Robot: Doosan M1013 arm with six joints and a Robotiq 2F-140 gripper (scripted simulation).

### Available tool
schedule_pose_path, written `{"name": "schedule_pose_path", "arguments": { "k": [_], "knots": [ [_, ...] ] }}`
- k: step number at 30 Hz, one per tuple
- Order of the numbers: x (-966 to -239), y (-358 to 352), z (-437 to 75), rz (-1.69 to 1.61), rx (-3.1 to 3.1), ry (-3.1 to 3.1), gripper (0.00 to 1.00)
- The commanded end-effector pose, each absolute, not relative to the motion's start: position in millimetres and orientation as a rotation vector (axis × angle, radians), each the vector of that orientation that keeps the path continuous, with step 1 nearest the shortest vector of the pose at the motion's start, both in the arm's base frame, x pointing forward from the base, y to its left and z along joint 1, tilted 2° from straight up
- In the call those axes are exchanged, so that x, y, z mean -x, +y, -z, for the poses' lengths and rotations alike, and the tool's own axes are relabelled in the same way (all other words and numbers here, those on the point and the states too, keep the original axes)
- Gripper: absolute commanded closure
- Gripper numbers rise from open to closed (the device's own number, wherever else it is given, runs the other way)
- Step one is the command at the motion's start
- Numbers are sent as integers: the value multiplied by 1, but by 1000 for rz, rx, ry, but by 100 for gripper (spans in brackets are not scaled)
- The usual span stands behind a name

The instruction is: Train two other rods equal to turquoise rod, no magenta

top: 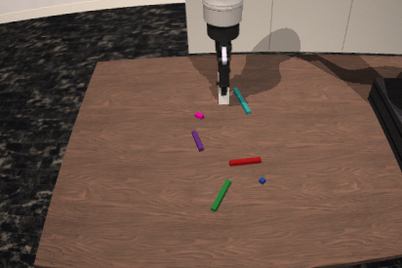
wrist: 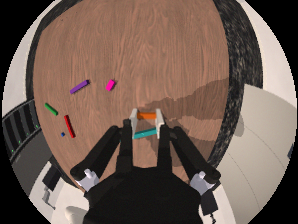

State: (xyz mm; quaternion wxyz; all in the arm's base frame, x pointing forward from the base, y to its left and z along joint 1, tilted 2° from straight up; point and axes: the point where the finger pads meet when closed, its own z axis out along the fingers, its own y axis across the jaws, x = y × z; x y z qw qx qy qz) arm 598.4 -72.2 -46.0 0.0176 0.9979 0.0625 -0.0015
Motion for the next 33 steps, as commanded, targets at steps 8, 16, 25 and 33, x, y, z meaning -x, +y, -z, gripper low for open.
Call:
{"name": "schedule_pose_path", "arguments": {
  "k": [8,16,25,33],
  "knots": [
    [-598,-72,46,5,-3100,194,77],
    [-598,-72,46,5,-3100,194,77],
    [-598,-71,20,5,-3100,194,77],
    [-598,-70,-24,5,-3100,194,77]
  ]
}}
